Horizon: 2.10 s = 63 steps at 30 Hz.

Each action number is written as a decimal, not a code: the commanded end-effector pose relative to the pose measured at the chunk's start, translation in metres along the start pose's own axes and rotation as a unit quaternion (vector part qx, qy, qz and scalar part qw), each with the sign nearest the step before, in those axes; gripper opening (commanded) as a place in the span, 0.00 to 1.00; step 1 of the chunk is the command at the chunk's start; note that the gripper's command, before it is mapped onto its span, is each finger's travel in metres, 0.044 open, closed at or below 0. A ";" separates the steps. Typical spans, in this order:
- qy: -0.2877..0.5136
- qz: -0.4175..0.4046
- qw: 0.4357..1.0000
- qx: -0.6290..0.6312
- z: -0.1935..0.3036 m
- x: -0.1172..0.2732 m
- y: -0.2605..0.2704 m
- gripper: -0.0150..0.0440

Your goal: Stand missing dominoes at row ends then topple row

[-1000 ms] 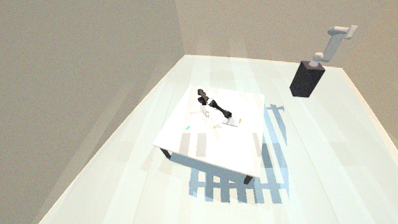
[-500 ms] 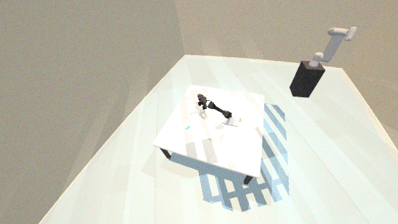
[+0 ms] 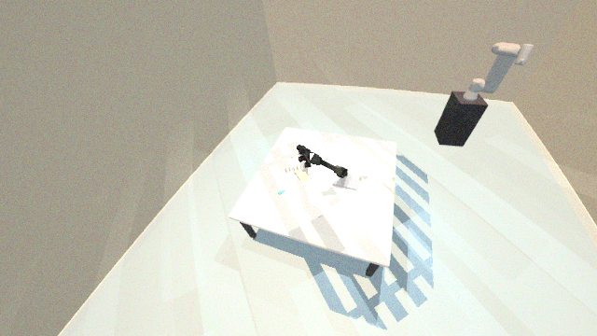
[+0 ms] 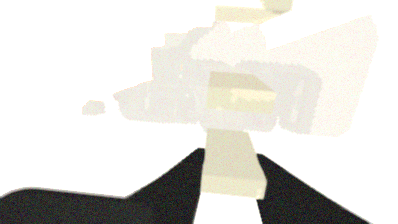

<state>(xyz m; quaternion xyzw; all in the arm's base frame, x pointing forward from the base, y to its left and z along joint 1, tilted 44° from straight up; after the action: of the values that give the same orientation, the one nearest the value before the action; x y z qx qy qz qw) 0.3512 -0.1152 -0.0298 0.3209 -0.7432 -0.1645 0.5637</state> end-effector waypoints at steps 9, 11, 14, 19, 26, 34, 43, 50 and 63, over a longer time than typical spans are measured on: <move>0.000 -0.002 1.000 -0.002 0.000 -0.002 0.001 0.70; 0.000 -0.002 1.000 -0.002 0.000 -0.002 0.001 0.79; 0.000 -0.002 1.000 -0.002 0.000 -0.002 0.001 0.93; -0.001 -0.001 1.000 -0.001 0.000 0.001 0.000 1.00; -0.001 0.006 1.000 0.003 -0.003 0.105 -0.004 1.00; 0.003 0.002 1.000 -0.001 0.001 0.130 0.000 1.00; 0.001 0.009 0.935 -0.354 0.049 0.114 -0.041 1.00; -0.002 0.011 0.758 -0.652 0.100 0.095 -0.069 1.00; -0.005 0.010 0.474 -0.880 0.154 0.072 -0.088 1.00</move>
<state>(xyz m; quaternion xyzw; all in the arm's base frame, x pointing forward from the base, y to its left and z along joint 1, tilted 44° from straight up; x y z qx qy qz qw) 0.2630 -0.2448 -0.0297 -0.1414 -0.4611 -0.6099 0.6288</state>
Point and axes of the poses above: the point midway between the two fingers, 35 mm back from their tips, its own x axis back along the fingers, its own y axis across the jaws, z = x × y, the point moved 4 cm from there along x, back along the fingers, and after that the axes turned 1 degree about x, right-handed, at the moved point
